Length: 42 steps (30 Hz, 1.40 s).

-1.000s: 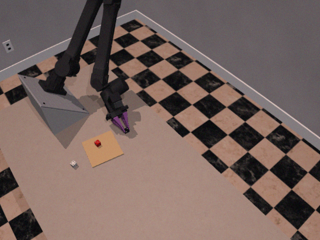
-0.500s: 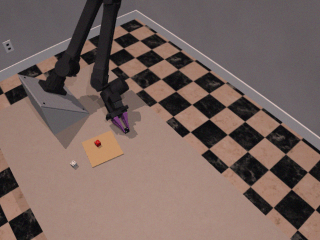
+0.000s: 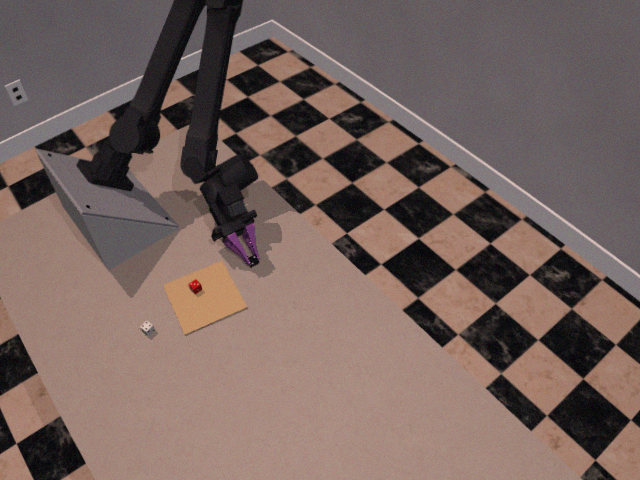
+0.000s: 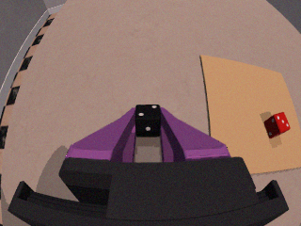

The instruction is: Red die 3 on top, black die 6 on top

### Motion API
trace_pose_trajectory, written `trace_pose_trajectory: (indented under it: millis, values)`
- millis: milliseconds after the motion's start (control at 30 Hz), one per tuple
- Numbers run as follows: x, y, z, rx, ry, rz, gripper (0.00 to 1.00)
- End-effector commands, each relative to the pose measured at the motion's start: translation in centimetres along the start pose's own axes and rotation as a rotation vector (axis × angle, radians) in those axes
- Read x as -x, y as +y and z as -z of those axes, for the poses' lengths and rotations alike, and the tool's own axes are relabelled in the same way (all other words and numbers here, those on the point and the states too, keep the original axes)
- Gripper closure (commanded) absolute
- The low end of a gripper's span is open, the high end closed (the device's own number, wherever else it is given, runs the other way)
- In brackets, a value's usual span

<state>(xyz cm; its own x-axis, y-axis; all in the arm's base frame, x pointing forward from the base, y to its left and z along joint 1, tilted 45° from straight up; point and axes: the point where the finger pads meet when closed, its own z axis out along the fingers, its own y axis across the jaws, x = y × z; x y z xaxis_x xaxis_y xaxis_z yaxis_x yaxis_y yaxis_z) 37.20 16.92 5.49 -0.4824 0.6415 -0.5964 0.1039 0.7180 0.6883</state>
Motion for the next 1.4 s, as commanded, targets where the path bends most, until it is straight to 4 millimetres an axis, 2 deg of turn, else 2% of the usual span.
trace_pose_trajectory:
  millis: [0, 67, 200, 233, 400, 533, 1367]
  values:
    - [0.3, 0.7, -0.32, 0.021, -0.018, -0.017, 0.85]
    - [0.3, 0.7, -0.32, 0.021, -0.018, -0.017, 0.81]
    - [0.3, 0.7, -0.32, 0.021, -0.018, -0.018, 0.81]
    - [0.3, 0.7, -0.32, 0.021, -0.018, -0.018, 0.77]
    - [0.3, 0.7, -0.32, 0.021, -0.018, -0.018, 0.73]
    - [0.3, 0.7, -0.32, 0.021, -0.018, -0.018, 0.65]
    - [0.3, 0.7, -0.32, 0.021, -0.018, -0.018, 0.65]
